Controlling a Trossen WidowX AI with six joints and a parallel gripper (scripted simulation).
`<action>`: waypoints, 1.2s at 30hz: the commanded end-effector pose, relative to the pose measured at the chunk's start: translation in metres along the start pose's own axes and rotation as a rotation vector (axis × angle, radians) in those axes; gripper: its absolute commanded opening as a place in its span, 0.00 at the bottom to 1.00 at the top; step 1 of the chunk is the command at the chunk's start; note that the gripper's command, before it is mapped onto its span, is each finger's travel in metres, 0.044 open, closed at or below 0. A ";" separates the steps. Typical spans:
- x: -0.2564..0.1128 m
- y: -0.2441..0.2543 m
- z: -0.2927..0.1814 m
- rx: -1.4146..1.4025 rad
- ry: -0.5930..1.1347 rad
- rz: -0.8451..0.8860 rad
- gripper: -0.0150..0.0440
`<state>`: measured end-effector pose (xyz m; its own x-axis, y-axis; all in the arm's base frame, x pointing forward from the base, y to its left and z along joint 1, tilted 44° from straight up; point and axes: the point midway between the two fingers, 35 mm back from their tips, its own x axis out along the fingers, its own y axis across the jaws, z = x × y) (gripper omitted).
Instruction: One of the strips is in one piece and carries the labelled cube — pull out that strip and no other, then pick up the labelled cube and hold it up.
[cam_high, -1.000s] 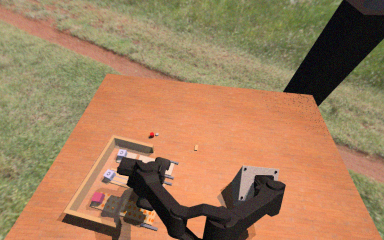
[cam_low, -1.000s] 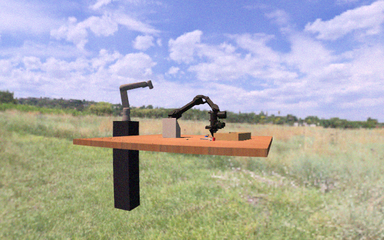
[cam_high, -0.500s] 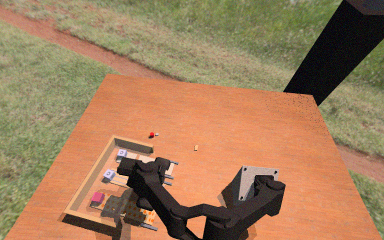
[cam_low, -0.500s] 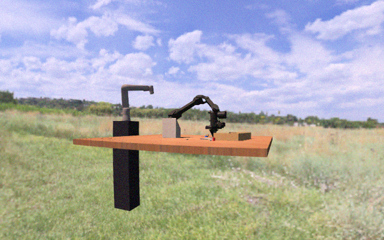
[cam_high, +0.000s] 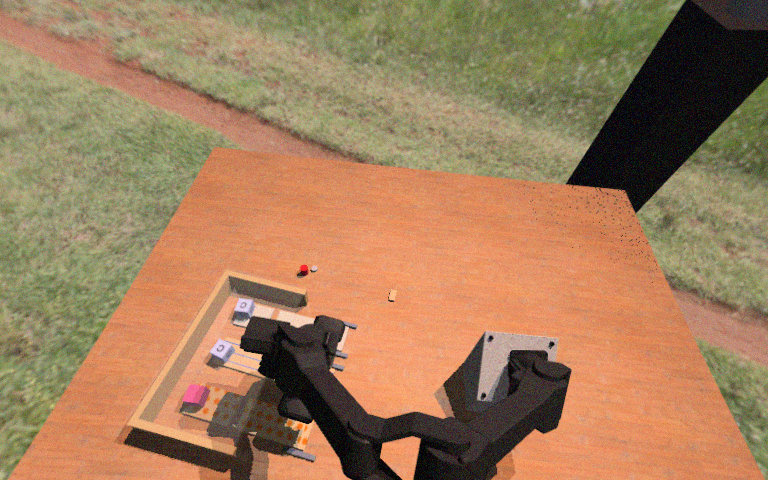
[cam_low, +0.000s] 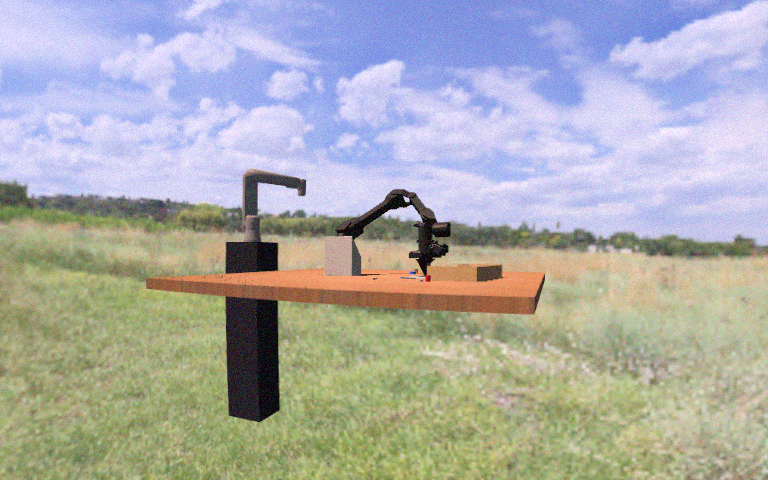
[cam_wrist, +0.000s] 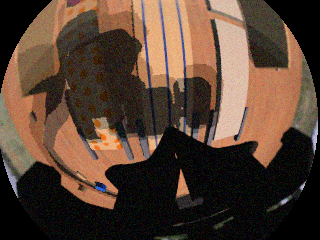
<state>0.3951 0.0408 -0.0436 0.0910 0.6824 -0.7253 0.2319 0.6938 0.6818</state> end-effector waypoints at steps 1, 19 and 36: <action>0.004 0.000 -0.011 0.010 0.018 0.000 0.25; 0.004 0.000 -0.039 0.011 0.019 0.000 0.25; 0.004 -0.001 -0.064 0.012 0.020 0.000 0.25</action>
<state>0.3443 0.0518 -0.0393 0.0952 0.6816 -0.7255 0.2329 0.6933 0.6819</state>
